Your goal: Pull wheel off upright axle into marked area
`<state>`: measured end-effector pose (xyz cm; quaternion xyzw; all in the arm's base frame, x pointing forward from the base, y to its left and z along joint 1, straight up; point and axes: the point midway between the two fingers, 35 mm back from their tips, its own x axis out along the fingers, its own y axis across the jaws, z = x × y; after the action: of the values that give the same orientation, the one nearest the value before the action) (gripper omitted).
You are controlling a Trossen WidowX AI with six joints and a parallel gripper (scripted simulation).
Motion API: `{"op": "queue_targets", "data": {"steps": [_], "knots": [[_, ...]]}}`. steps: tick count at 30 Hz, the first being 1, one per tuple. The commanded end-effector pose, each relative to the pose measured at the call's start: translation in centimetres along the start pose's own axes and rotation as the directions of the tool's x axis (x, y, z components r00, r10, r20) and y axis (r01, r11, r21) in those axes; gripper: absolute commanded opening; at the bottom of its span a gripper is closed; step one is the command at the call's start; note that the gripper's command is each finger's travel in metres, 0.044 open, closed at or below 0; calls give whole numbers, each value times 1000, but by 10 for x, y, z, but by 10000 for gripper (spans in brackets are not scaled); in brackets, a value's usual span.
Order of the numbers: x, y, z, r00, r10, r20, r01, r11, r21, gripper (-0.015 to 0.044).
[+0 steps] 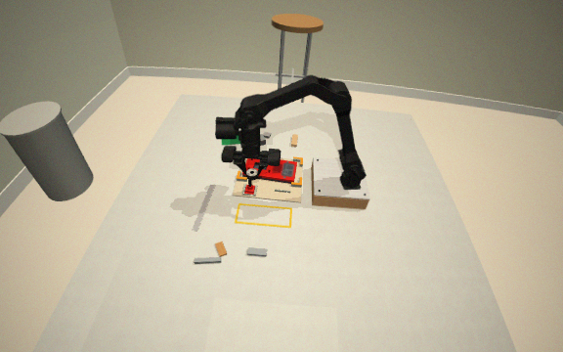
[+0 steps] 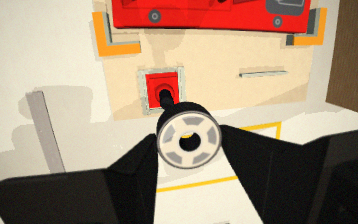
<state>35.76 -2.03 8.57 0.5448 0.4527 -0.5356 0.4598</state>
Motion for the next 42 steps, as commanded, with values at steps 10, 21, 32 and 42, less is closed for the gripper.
{"op": "queue_targets", "data": {"steps": [10, 21, 32, 42], "knots": [[-6, -27, -57, 1000, 10, -4, -10, 1000, -10, 0], [-8, -53, -94, 1000, 11, -8, -11, 1000, -2, 0], [11, -53, -95, 1000, 11, -8, -11, 1000, -2, 0], [61, -50, -96, 1000, 11, -8, -11, 1000, -2, 0]]}}
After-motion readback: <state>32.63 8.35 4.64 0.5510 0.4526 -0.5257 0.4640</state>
